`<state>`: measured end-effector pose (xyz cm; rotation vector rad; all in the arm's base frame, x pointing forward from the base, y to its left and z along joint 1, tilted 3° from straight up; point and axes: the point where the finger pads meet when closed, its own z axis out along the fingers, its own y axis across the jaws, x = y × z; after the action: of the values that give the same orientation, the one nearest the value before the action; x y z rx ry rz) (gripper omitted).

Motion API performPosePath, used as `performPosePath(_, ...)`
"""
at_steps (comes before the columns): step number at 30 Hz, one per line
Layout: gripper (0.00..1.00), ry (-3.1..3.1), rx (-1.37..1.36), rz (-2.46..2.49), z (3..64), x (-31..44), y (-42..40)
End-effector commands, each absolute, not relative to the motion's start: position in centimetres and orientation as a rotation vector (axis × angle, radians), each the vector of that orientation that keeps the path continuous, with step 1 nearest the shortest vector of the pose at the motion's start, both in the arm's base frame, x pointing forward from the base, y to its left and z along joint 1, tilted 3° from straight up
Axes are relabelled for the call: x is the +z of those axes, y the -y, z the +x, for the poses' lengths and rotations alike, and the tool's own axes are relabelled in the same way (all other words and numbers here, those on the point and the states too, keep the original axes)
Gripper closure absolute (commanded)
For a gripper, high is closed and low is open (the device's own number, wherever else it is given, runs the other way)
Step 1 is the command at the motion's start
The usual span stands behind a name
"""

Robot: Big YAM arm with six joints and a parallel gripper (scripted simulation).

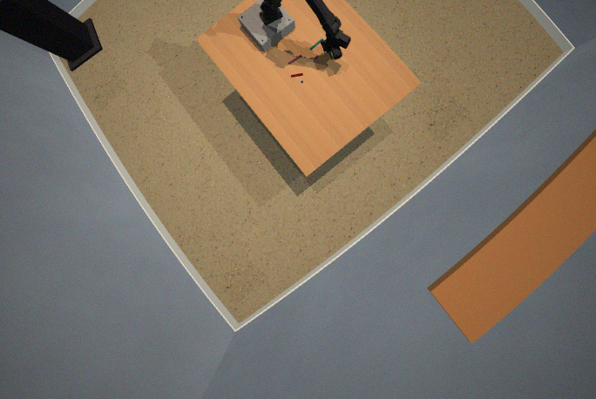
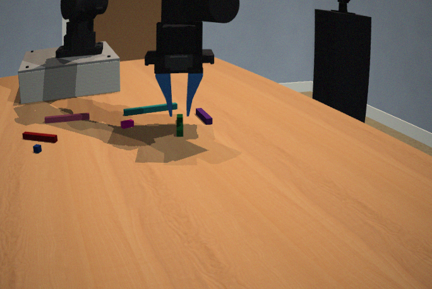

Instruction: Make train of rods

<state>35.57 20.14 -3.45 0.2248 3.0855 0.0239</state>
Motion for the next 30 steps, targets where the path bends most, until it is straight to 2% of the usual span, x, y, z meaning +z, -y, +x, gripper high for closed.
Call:
performPosePath(1,0.76,-3.065,0.045,0.235,35.93,-2.89,-20.34)
performPosePath(30,0.76,-3.068,0.042,0.227,35.75,-2.98,-20.57)
